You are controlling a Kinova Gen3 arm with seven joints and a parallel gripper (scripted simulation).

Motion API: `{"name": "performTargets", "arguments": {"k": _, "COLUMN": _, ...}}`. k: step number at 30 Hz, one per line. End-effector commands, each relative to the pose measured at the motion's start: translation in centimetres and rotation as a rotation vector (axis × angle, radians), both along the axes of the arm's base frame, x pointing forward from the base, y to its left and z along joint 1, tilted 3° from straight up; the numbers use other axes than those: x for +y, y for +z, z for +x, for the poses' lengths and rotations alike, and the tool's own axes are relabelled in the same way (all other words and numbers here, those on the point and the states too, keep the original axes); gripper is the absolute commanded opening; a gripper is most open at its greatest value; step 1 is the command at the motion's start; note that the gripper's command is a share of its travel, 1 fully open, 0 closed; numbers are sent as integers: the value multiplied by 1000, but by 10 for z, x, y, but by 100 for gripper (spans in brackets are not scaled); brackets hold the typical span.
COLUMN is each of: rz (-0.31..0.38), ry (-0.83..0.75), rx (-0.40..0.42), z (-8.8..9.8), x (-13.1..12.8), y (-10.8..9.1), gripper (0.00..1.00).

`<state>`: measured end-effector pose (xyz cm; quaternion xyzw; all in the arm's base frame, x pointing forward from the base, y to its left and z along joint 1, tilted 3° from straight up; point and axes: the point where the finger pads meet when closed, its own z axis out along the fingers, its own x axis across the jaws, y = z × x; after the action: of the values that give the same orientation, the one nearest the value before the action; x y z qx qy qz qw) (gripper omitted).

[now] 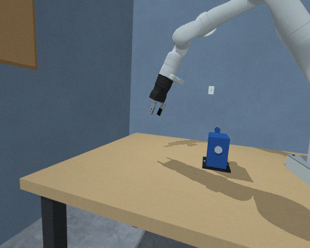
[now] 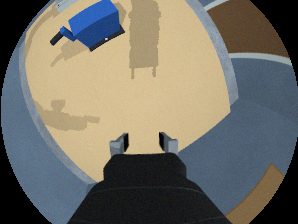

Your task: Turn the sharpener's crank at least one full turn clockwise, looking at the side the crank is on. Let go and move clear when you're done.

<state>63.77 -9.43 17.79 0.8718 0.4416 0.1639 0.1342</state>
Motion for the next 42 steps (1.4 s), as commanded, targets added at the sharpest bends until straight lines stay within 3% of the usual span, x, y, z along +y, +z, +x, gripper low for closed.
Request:
{"name": "performTargets", "arguments": {"k": 1, "rz": 11, "ry": -79, "rx": 20, "z": -30, "x": -11, "y": 11, "gripper": 100}}
{"name": "performTargets", "arguments": {"k": 3, "rz": 11, "ry": -79, "rx": 20, "z": -30, "x": -11, "y": 11, "gripper": 100}}
{"name": "performTargets", "arguments": {"k": 4, "rz": 27, "ry": -141, "rx": 41, "z": -48, "x": -19, "y": 10, "gripper": 100}}
{"name": "performTargets", "arguments": {"k": 8, "rz": 26, "ry": -141, "rx": 43, "z": -48, "x": -19, "y": 9, "gripper": 100}}
{"name": "performTargets", "arguments": {"k": 9, "rz": 43, "ry": -203, "rx": 62, "z": -67, "x": -27, "y": 9, "gripper": 100}}
{"name": "performTargets", "arguments": {"k": 16, "rz": 42, "ry": -203, "rx": 67, "z": -67, "x": -27, "y": 6, "gripper": 100}}
{"name": "performTargets", "arguments": {"k": 17, "rz": 60, "ry": -265, "rx": 81, "z": -85, "x": -34, "y": 9, "gripper": 100}}
{"name": "performTargets", "arguments": {"k": 24, "rz": 58, "ry": -265, "rx": 87, "z": -86, "x": -34, "y": 6, "gripper": 100}}
{"name": "performTargets", "arguments": {"k": 25, "rz": 77, "ry": -327, "rx": 100, "z": -104, "x": -40, "y": 8, "gripper": 100}}
{"name": "performTargets", "arguments": {"k": 32, "rz": 75, "ry": -327, "rx": 105, "z": -104, "x": -40, "y": 5, "gripper": 100}}
{"name": "performTargets", "arguments": {"k": 33, "rz": 94, "ry": -387, "rx": 118, "z": -122, "x": -45, "y": 7, "gripper": 100}}
{"name": "performTargets", "arguments": {"k": 40, "rz": 93, "ry": -388, "rx": 122, "z": -122, "x": -45, "y": 5, "gripper": 100}}
{"name": "performTargets", "arguments": {"k": 41, "rz": 111, "ry": -447, "rx": 137, "z": -139, "x": -49, "y": 5, "gripper": 100}}
{"name": "performTargets", "arguments": {"k": 42, "rz": 111, "ry": -447, "rx": 139, "z": -139, "x": -49, "y": 5, "gripper": 100}}
